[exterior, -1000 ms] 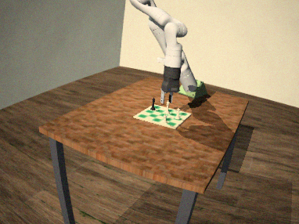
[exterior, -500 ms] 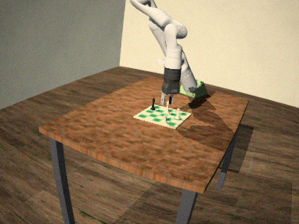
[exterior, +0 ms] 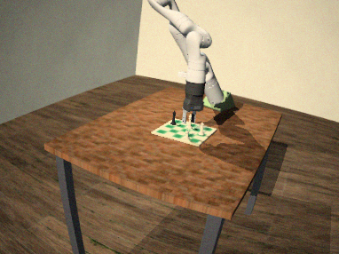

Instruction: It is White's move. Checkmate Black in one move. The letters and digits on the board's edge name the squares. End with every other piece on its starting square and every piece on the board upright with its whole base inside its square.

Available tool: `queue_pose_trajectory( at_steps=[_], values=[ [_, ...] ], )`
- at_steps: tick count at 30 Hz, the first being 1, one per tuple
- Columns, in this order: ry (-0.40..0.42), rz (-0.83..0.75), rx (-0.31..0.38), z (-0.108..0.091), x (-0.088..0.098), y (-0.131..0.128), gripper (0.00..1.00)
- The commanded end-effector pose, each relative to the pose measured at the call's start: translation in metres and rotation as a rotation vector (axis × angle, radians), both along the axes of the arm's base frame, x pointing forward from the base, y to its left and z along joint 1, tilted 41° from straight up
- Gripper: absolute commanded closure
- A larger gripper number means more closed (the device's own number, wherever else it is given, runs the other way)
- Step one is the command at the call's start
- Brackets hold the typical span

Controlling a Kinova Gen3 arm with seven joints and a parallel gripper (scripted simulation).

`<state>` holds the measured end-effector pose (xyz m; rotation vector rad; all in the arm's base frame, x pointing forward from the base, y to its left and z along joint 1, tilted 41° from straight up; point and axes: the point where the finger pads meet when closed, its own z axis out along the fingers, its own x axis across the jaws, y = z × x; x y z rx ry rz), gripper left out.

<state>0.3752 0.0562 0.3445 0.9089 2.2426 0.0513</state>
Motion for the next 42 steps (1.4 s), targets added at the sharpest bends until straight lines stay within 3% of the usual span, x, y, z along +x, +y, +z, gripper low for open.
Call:
queue_pose_trajectory(
  at_steps=[1,20,42],
  values=[
    [-0.001,-0.004,0.001,-0.006,0.005,-0.002,0.27],
    [0.000,-0.005,-0.001,-0.020,0.016,-0.007,0.27],
    [-0.001,-0.007,-0.001,-0.021,0.017,-0.008,0.27]
  ],
)
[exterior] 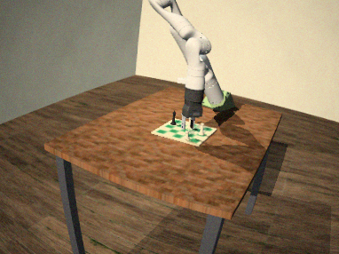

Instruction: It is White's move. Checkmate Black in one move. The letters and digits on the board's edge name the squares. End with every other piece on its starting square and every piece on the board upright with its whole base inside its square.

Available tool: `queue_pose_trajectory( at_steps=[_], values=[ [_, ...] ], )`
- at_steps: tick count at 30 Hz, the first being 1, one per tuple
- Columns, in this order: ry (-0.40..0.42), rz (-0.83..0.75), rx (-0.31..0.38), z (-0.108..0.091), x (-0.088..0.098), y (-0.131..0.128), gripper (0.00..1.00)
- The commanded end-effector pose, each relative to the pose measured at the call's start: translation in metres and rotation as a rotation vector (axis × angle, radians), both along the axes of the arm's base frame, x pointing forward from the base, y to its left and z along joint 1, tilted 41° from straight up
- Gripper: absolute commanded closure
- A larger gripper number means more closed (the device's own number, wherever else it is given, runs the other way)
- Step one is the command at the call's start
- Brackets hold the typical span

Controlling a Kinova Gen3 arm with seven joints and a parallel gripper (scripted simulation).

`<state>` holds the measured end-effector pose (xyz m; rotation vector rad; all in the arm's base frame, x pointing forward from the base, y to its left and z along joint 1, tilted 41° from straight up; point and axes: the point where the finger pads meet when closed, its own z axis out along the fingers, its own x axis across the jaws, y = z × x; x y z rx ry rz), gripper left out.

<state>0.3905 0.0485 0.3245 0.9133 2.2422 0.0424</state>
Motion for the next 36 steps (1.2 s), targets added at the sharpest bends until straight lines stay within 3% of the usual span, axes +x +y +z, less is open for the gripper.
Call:
queue_pose_trajectory(
  at_steps=[1,36],
  values=[
    [-0.004,-0.002,0.003,-0.0009,0.0017,-0.0002,0.27],
    [-0.004,-0.003,0.003,-0.0004,0.0023,0.0006,0.27]
  ],
)
